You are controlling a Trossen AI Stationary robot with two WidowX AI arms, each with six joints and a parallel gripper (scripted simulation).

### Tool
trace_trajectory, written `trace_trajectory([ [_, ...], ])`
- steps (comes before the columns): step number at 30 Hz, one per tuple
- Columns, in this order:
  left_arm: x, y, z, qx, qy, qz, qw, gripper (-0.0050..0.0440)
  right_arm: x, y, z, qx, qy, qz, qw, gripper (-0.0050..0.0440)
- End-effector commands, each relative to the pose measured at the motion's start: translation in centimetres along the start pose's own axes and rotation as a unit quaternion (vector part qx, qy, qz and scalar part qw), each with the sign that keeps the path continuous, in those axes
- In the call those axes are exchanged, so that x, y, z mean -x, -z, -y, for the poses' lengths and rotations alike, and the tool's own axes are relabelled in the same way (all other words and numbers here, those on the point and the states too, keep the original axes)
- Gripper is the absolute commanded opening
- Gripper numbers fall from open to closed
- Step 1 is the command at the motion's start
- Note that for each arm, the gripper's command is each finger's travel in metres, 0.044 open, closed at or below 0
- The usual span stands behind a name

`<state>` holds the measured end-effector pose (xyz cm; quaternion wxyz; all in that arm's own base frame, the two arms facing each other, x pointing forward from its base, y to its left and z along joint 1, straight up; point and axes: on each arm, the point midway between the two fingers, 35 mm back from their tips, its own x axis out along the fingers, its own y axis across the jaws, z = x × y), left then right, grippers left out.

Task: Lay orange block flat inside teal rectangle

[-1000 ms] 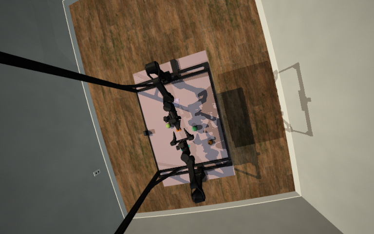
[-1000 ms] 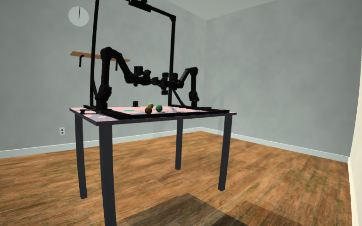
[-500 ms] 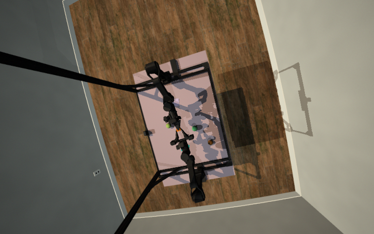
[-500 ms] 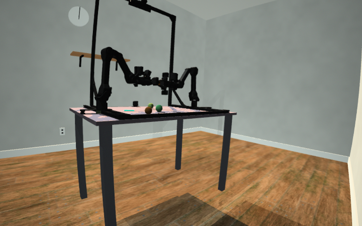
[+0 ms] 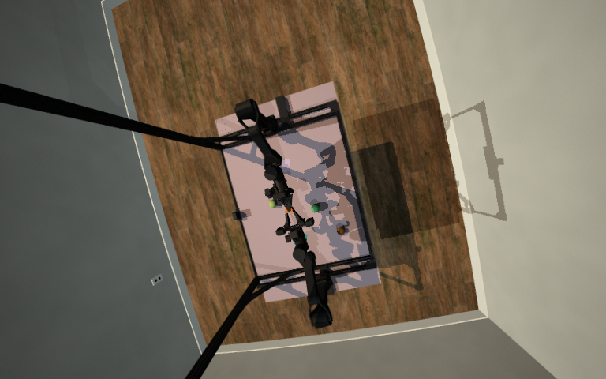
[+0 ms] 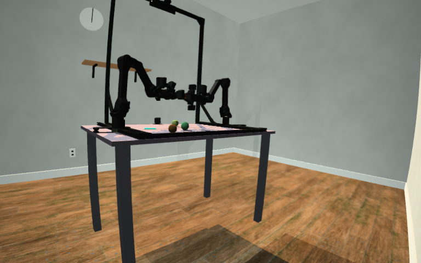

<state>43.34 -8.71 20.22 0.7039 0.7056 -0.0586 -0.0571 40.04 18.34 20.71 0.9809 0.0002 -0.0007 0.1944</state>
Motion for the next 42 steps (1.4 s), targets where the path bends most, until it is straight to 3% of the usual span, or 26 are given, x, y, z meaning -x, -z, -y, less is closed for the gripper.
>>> trace_trajectory([
  [1, 0.0, 0.0, 0.1, 0.001, 0.001, 0.0, 1.0, 0.0, 0.0, 0.0, 0.0, 0.0, -0.001, -0.001, 1.0, 0.0021],
  [2, 0.0, 0.0, 0.1, 0.001, 0.001, 0.0, 1.0, 0.0, 0.0, 0.0, 0.0, 0.0, -0.001, -0.001, 1.0, 0.0],
  [5, 0.0, 0.0, 0.1, 0.001, 0.001, 0.0, 1.0, 0.0, 0.0, 0.0, 0.0, 0.0, -0.001, -0.001, 1.0, 0.0],
  [12, 0.0, 0.0, 0.1, 0.001, 0.001, 0.0, 1.0, 0.0168, 0.0, 0.0, 0.0, 0.0, -0.001, -0.001, 1.0, 0.0],
  [14, 0.0, 0.0, 0.1, 0.001, 0.001, 0.0, 1.0, 0.0168, 0.0, 0.0, 0.0, 0.0, -0.001, -0.001, 1.0, 0.0],
  [16, 0.0, 0.0, 0.1, 0.001, 0.001, 0.0, 1.0, 0.0201, 0.0, 0.0, 0.0, 0.0, -0.001, -0.001, 1.0, 0.0],
  [34, 0.1, 0.0, 0.1, 0.001, 0.001, 0.0, 1.0, 0.0201, 0.0, 0.0, 0.0, 0.0, -0.001, -0.001, 1.0, 0.0],
  [42, 4.3, 0.0, -0.3, 0.001, 0.001, 0.0, 1.0, 0.0201, 0.0, 0.0, 0.0, 0.0, -0.001, -0.001, 1.0, 0.0],
])
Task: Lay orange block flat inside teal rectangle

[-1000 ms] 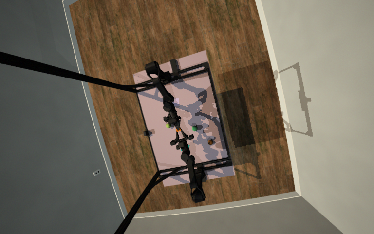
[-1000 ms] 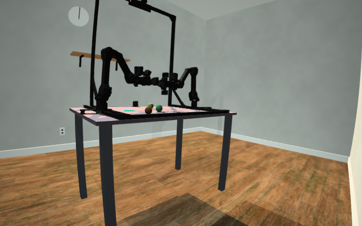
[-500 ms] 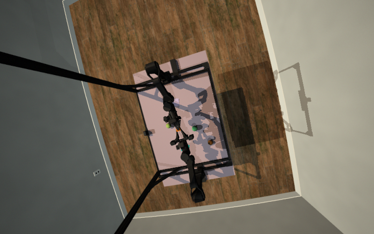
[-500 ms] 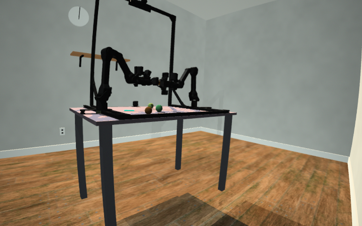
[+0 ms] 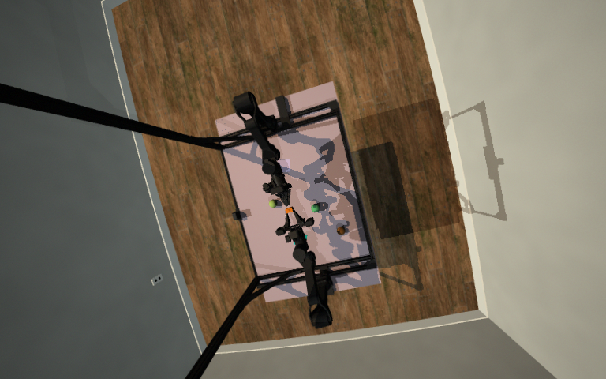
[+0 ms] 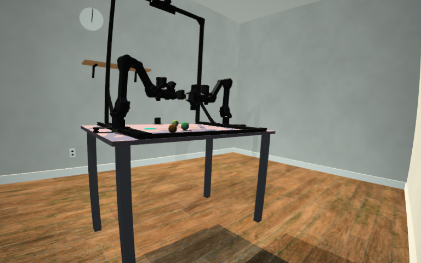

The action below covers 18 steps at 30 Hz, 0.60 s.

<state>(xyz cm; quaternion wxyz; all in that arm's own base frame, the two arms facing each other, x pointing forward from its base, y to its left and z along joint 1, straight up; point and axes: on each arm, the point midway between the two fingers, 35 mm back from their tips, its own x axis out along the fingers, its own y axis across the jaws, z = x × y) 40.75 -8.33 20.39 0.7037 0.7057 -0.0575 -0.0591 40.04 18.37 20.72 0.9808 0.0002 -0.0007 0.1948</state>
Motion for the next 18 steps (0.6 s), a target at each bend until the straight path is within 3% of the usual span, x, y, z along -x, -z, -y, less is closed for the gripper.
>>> trace_trajectory([
  [1, 2.3, 0.0, -0.1, 0.001, -0.001, -0.001, 1.0, 0.0201, 0.0, 0.1, 0.0, 0.0, -0.001, -0.001, 1.0, 0.0],
  [4, 4.0, 0.0, 0.0, 0.001, -0.001, -0.001, 1.0, 0.0201, 0.0, 0.1, 0.0, 0.0, -0.001, -0.001, 1.0, 0.0],
  [11, 5.4, 0.0, 0.3, 0.001, -0.001, -0.001, 1.0, 0.0201, 0.0, 0.1, 0.0, 0.0, -0.001, -0.001, 1.0, 0.0],
  [18, 5.4, 0.8, -0.9, 0.077, -0.004, -0.009, 0.997, 0.0369, -0.6, 2.6, -0.1, 0.002, -0.003, -0.076, 0.997, 0.0],
])
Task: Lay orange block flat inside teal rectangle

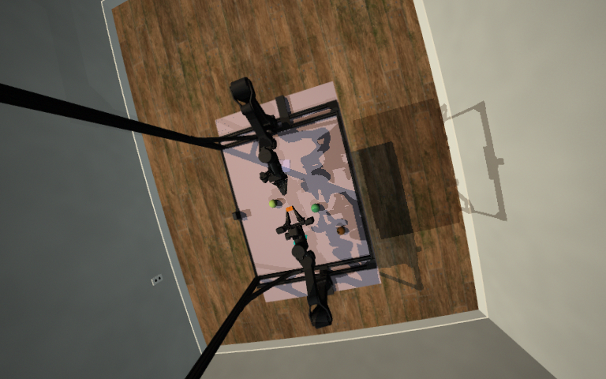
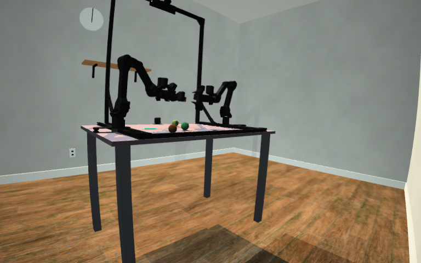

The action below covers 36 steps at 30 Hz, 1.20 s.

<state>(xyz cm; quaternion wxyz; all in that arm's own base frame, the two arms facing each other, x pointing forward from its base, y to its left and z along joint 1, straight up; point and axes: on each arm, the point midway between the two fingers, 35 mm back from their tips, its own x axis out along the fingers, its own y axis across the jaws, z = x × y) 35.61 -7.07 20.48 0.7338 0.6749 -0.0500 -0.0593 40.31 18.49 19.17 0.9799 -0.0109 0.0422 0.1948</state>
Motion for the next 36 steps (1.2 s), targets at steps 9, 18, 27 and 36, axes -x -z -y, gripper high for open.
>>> trace_trajectory([
  [9, 0.3, 1.1, -2.4, 0.13, -0.012, -0.012, 0.991, 0.044, -0.6, 4.1, -0.2, 0.001, -0.006, -0.128, 0.992, 0.0],
  [18, 0.7, 2.1, -4.5, 0.252, -0.021, -0.021, 0.967, 0.044, 0.3, 7.6, -0.3, 0.002, -0.008, -0.25, 0.968, 0.0],
  [27, 1.3, 2.8, -6.1, 0.343, -0.03, -0.027, 0.938, 0.044, 1.9, 10.0, -0.3, 0.002, -0.008, -0.342, 0.94, 0.0],
  [36, 2.2, 3.7, -8.1, 0.456, -0.043, -0.032, 0.888, 0.044, 4.9, 12.1, -0.2, 0.001, -0.008, -0.456, 0.89, 0.0],
])
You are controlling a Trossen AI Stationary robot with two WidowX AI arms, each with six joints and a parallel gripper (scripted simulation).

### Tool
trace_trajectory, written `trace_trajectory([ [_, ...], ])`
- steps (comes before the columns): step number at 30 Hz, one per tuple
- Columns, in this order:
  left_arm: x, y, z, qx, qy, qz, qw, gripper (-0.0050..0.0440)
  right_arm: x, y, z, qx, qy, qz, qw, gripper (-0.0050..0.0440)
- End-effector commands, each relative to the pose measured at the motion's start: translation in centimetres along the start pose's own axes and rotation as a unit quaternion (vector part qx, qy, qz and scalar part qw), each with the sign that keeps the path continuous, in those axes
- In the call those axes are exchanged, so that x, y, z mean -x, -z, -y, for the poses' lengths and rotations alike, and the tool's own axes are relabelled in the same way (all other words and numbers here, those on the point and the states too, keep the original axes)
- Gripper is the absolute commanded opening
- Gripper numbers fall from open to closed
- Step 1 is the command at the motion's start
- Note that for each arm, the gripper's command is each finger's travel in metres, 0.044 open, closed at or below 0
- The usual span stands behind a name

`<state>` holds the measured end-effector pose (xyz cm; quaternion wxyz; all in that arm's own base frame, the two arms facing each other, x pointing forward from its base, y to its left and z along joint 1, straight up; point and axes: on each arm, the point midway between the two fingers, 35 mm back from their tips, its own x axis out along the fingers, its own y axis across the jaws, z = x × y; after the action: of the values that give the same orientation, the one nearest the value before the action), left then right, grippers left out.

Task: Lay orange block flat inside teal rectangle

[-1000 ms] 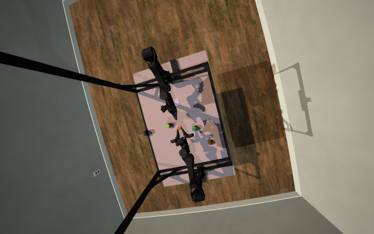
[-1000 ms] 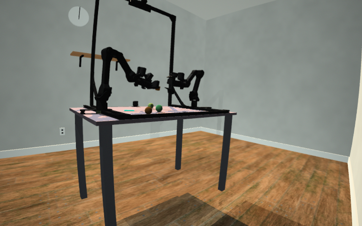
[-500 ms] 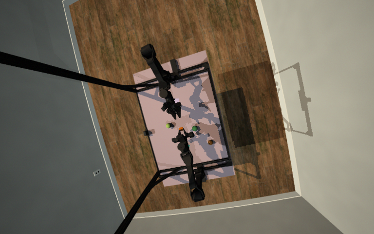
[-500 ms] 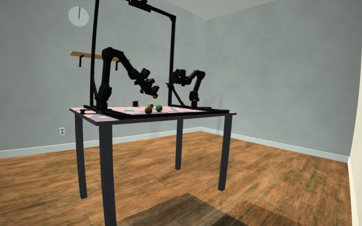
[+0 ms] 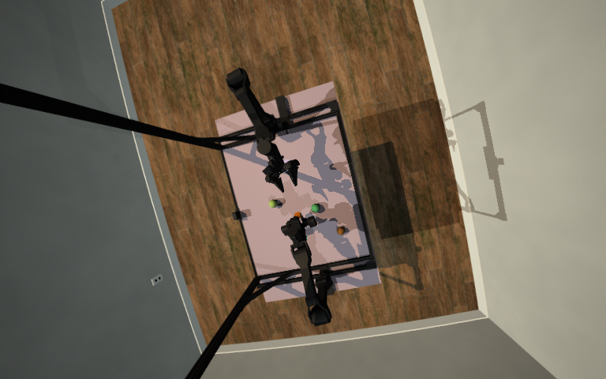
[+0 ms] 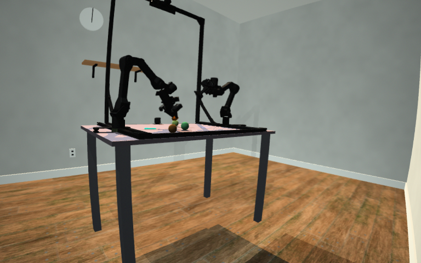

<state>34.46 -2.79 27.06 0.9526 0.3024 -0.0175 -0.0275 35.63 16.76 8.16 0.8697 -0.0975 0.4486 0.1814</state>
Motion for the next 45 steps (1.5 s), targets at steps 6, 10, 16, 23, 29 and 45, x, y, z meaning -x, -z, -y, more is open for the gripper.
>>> trace_trajectory([
  [6, 0.8, -1.2, -1.9, 0.094, -0.013, 0.004, 0.995, 0.044, 0.6, 2.8, 0.0, -0.006, -0.002, -0.095, 0.995, 0.0],
  [10, 1.3, -1.6, -2.8, 0.149, -0.019, 0.004, 0.989, 0.044, 1.5, 4.4, 0.0, -0.007, -0.002, -0.149, 0.989, 0.0],
  [16, 2.1, -2.2, -4.1, 0.229, -0.027, 0.004, 0.973, 0.044, 3.3, 6.7, 0.0, -0.009, -0.001, -0.231, 0.973, 0.0],
  [23, 2.9, -2.7, -5.0, 0.293, -0.034, 0.006, 0.955, 0.044, 5.2, 8.4, 0.0, -0.011, 0.0, -0.295, 0.955, 0.0],
  [29, 3.0, -2.8, -5.2, 0.302, -0.035, 0.006, 0.953, 0.044, 5.5, 8.6, 0.0, -0.013, 0.0, -0.304, 0.953, 0.0],
  [45, 3.0, -2.8, -5.2, 0.302, -0.035, 0.006, 0.953, 0.044, 6.6, 10.1, -3.1, -0.142, 0.042, -0.301, 0.942, 0.0],
])
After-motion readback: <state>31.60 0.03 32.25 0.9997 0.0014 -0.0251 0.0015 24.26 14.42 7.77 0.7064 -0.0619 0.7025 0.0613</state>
